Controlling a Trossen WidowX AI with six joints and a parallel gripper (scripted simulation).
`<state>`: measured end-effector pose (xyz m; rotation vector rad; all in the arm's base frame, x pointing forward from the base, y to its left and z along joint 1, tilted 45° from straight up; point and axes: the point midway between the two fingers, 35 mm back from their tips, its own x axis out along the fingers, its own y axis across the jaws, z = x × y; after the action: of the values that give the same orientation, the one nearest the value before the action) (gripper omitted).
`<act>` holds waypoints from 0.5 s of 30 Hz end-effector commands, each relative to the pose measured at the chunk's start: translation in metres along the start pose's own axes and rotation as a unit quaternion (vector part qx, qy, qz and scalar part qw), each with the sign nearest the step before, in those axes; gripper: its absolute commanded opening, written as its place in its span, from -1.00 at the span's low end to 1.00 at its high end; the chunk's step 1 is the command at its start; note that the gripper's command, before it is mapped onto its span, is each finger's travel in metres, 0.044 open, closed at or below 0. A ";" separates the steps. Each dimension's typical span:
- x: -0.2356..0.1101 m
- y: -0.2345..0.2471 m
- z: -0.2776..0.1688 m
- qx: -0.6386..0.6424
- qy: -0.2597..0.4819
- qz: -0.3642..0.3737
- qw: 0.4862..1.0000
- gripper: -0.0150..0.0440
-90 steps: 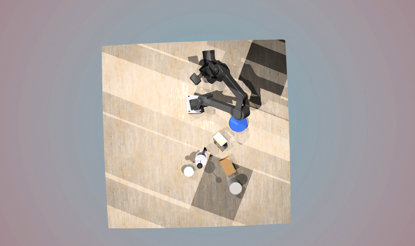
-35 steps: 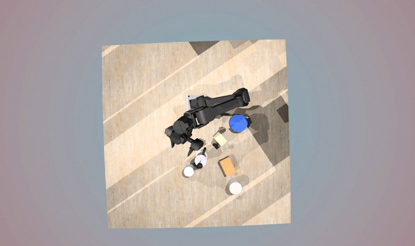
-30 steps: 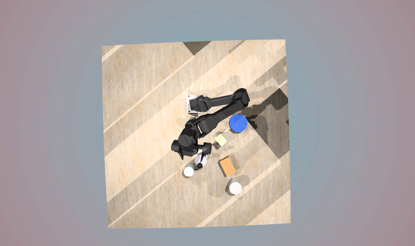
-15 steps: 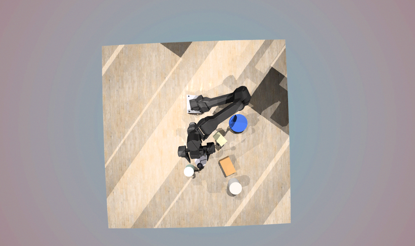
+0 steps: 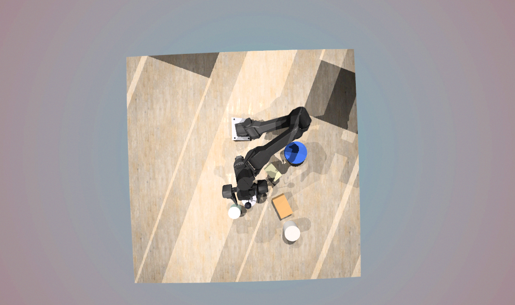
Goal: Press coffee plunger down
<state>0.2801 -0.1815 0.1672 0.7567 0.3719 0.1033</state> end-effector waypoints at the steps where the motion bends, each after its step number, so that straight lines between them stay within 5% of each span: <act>1: 0.008 -0.002 -0.002 0.005 0.001 -0.003 1.000 1.00; 11: 0.022 -0.001 -0.002 0.005 -0.002 -0.001 1.000 1.00; 15: 0.022 -0.001 -0.002 0.005 -0.002 -0.001 1.000 0.64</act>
<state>0.2983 -0.1756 0.1610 0.7616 0.3687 0.1045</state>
